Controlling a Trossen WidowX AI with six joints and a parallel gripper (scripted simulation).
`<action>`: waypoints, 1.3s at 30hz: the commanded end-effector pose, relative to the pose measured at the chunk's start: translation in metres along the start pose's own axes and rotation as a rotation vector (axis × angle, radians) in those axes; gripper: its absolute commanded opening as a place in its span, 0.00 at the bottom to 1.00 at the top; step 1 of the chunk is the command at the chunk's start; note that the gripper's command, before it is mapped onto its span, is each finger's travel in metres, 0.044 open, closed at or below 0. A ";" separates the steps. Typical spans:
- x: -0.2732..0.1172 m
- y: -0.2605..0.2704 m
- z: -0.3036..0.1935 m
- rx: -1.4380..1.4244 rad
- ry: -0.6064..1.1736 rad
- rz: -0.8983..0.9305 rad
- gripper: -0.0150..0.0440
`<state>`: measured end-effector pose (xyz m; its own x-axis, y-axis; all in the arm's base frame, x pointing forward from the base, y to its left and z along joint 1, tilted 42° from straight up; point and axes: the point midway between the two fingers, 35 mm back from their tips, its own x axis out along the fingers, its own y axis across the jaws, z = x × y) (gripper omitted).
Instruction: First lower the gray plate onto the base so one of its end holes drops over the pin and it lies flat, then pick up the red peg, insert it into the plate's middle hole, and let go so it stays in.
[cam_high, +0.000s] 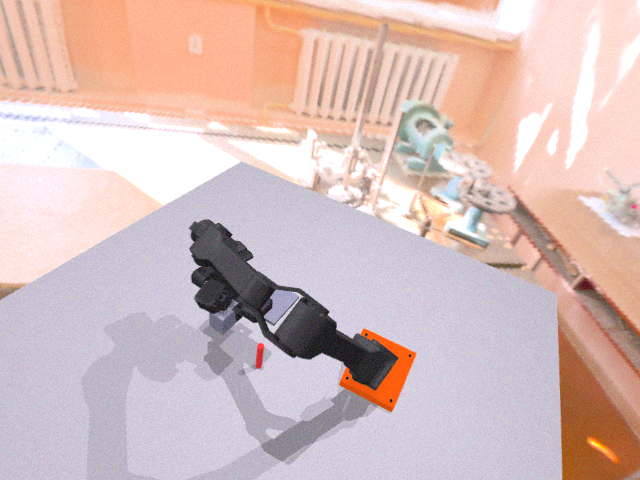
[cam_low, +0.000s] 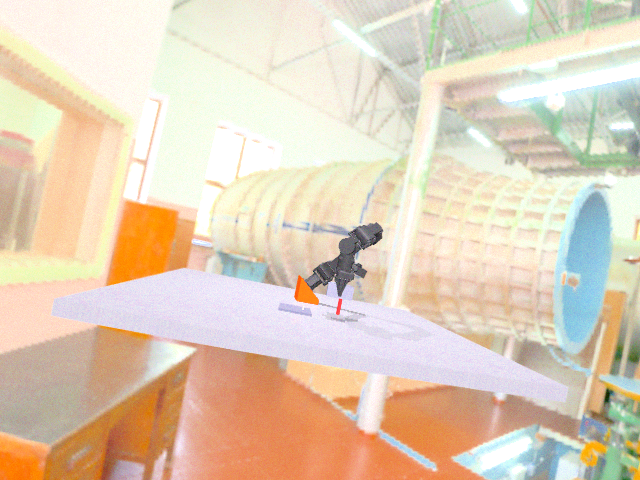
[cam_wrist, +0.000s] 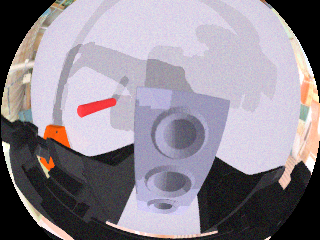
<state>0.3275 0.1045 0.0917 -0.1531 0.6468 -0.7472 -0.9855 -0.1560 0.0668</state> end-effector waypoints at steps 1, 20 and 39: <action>-0.017 -0.001 0.000 -0.007 0.006 -0.011 0.25; -0.058 0.007 -0.004 -0.002 0.001 -0.009 0.25; -0.031 -0.006 -0.059 0.060 0.004 -0.011 0.25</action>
<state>0.3429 0.0471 0.0866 -0.1409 0.6477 -0.7487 -0.9896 -0.1131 0.0884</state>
